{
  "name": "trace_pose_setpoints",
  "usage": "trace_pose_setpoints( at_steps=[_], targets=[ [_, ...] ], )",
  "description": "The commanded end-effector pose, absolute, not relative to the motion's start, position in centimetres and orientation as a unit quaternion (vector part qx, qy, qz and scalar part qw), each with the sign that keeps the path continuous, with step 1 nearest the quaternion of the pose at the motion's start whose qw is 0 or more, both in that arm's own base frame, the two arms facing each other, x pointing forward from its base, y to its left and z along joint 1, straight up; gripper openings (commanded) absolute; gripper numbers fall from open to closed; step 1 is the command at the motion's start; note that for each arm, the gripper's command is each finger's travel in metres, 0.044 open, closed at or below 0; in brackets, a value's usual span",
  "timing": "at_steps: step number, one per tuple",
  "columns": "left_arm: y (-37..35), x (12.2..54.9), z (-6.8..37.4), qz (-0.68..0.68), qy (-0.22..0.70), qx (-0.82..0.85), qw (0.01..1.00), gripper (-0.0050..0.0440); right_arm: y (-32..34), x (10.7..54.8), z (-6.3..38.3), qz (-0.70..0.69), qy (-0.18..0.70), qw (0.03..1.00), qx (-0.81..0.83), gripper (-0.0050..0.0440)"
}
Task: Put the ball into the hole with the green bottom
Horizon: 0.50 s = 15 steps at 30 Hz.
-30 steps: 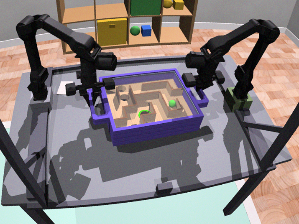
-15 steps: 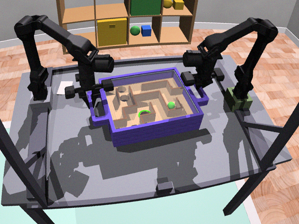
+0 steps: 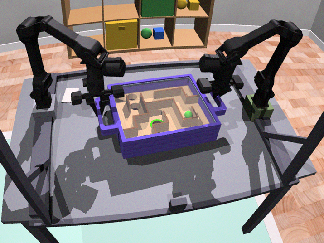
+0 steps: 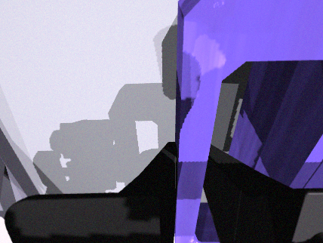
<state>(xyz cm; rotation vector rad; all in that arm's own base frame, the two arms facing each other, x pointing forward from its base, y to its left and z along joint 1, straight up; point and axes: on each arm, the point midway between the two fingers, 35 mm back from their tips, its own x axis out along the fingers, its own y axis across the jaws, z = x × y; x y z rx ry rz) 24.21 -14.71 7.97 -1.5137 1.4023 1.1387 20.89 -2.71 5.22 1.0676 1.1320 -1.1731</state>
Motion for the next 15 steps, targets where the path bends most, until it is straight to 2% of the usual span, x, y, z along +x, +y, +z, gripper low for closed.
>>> trace_pose_setpoints(
  at_steps=[1, 6, 13, 15],
  targets=[
    [-15.6, 23.9, 9.1, 0.43, 0.545, -0.603, 0.393, -0.005, -2.7, 22.0, 6.8, -0.504, 0.463, 0.576, 0.447, -0.005],
    [-15.6, 24.8, 10.4, 0.445, 0.556, -0.59, 0.381, -0.005, -2.7, 20.8, 5.1, -0.495, 0.45, 0.587, 0.456, -0.005],
    [-15.7, 24.4, 10.5, 0.435, 0.555, -0.597, 0.383, -0.005, -2.8, 21.7, 6.1, -0.488, 0.45, 0.588, 0.462, -0.005],
    [-15.6, 23.8, 9.2, 0.433, 0.549, -0.6, 0.389, -0.005, -2.7, 21.9, 6.6, -0.5, 0.46, 0.579, 0.45, -0.005]
  ],
)
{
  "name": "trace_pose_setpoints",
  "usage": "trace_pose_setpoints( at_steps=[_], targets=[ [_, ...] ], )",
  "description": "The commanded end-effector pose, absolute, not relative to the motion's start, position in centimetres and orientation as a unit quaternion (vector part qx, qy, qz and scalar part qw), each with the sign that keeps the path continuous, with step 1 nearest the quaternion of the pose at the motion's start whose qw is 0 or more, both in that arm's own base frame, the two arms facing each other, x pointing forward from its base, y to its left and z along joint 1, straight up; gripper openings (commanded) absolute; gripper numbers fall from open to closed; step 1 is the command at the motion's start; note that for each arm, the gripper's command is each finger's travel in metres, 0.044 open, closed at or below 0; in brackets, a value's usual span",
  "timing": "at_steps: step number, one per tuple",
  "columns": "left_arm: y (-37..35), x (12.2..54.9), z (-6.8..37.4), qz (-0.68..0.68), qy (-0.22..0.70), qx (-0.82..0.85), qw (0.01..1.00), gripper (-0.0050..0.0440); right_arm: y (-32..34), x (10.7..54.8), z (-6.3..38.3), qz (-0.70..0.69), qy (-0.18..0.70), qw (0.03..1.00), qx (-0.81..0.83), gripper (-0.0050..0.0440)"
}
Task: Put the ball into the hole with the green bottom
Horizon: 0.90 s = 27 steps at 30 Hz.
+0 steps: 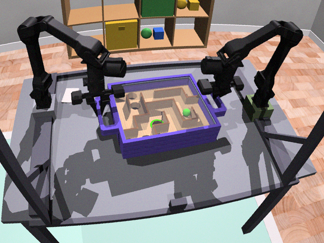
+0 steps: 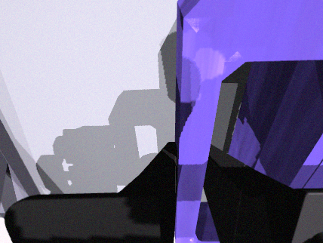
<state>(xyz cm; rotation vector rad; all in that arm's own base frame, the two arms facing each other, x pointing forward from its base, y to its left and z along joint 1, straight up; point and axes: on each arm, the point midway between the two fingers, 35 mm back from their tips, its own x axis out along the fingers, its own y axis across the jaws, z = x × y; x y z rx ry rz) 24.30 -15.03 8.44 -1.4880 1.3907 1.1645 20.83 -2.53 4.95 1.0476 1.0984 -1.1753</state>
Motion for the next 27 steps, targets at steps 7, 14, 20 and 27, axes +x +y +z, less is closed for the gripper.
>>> trace_pose_setpoints(
  at_steps=[7, 14, 20, 27],
  targets=[
    [-15.4, 24.5, 10.4, 0.425, 0.561, -0.603, 0.375, -0.005, -2.9, 21.8, 6.0, -0.479, 0.458, 0.582, 0.471, -0.005],
    [-15.6, 24.4, 10.5, 0.43, 0.558, -0.602, 0.377, -0.005, -2.9, 21.8, 6.1, -0.485, 0.452, 0.585, 0.466, -0.005],
    [-15.6, 24.5, 10.5, 0.432, 0.556, -0.6, 0.379, -0.005, -2.9, 21.7, 6.0, -0.487, 0.45, 0.587, 0.464, -0.005],
    [-15.6, 24.5, 10.4, 0.428, 0.559, -0.6, 0.38, -0.005, -2.8, 21.7, 6.0, -0.483, 0.455, 0.585, 0.467, -0.005]
  ],
)
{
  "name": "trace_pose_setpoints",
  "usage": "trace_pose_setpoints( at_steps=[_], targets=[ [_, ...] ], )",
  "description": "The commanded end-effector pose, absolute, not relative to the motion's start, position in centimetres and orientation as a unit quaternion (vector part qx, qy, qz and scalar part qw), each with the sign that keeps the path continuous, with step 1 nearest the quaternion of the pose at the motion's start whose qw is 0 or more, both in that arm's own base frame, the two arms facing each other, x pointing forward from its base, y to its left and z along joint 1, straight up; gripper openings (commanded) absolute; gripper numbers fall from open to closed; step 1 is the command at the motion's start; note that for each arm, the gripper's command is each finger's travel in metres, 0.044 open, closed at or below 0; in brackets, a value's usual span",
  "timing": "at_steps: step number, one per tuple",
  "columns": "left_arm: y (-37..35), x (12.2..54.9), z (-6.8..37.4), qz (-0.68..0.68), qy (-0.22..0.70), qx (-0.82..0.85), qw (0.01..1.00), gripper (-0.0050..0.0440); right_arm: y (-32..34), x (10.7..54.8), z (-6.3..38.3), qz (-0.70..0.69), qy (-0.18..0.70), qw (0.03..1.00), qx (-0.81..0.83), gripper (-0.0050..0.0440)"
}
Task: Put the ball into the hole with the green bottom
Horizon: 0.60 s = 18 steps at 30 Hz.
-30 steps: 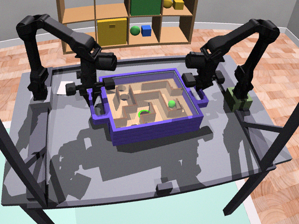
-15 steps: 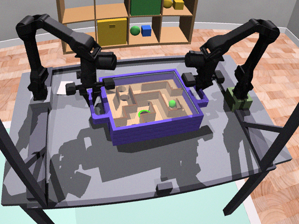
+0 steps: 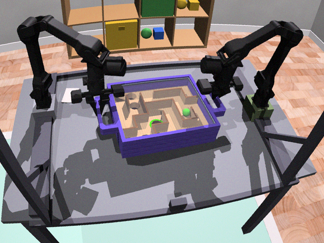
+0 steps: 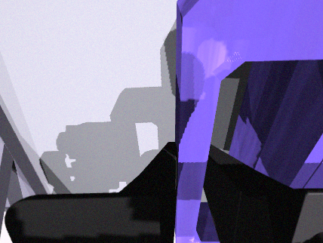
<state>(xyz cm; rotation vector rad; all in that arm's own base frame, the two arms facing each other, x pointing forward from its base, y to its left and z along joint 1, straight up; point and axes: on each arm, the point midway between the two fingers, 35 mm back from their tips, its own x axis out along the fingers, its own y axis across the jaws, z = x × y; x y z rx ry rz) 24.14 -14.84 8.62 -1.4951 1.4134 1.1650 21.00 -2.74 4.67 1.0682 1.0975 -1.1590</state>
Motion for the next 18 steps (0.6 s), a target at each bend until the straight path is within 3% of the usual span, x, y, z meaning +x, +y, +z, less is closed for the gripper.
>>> trace_pose_setpoints(
  at_steps=[1, 18],
  targets=[
    [-15.45, 24.59, 10.43, 0.428, 0.558, -0.601, 0.379, -0.005, -2.81, 21.66, 5.98, -0.483, 0.455, 0.584, 0.468, -0.005],
    [-15.57, 24.55, 10.4, 0.429, 0.557, -0.603, 0.377, -0.005, -2.9, 21.64, 6.03, -0.485, 0.454, 0.585, 0.466, -0.005]
  ],
)
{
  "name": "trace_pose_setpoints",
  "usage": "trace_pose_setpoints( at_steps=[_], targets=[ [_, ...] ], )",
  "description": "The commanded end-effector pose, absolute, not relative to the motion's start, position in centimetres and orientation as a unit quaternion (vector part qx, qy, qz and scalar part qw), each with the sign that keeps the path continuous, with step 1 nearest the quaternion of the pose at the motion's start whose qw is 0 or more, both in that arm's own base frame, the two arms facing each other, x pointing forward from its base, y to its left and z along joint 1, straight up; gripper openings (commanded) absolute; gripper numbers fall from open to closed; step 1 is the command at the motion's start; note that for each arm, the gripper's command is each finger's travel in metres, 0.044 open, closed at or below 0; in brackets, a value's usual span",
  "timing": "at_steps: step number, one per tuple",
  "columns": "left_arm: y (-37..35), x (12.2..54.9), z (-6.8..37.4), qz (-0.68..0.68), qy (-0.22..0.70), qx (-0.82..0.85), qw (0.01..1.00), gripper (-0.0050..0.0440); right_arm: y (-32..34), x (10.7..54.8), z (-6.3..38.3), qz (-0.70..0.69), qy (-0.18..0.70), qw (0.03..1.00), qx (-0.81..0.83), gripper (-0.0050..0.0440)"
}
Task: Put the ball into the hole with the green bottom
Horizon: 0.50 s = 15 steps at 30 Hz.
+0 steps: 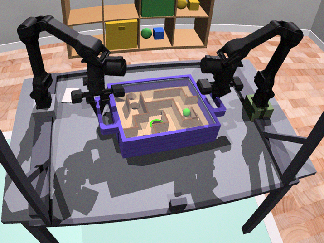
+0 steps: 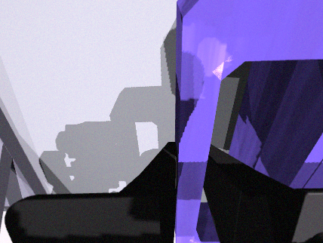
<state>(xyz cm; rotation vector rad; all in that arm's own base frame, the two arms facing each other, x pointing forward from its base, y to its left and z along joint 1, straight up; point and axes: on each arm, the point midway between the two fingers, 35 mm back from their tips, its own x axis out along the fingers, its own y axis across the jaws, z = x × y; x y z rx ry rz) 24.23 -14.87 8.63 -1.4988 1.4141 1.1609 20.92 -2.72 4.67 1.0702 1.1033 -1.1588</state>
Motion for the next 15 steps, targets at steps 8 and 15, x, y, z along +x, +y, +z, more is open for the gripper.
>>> trace_pose_setpoints(
  at_steps=[8, 15],
  targets=[
    [-15.6, 24.5, 10.4, 0.429, 0.556, -0.604, 0.376, -0.005, -2.9, 21.7, 6.1, -0.485, 0.454, 0.584, 0.466, -0.005],
    [-15.6, 24.0, 9.2, 0.436, 0.542, -0.601, 0.394, -0.005, -2.6, 21.9, 6.6, -0.503, 0.456, 0.582, 0.447, -0.005]
  ],
)
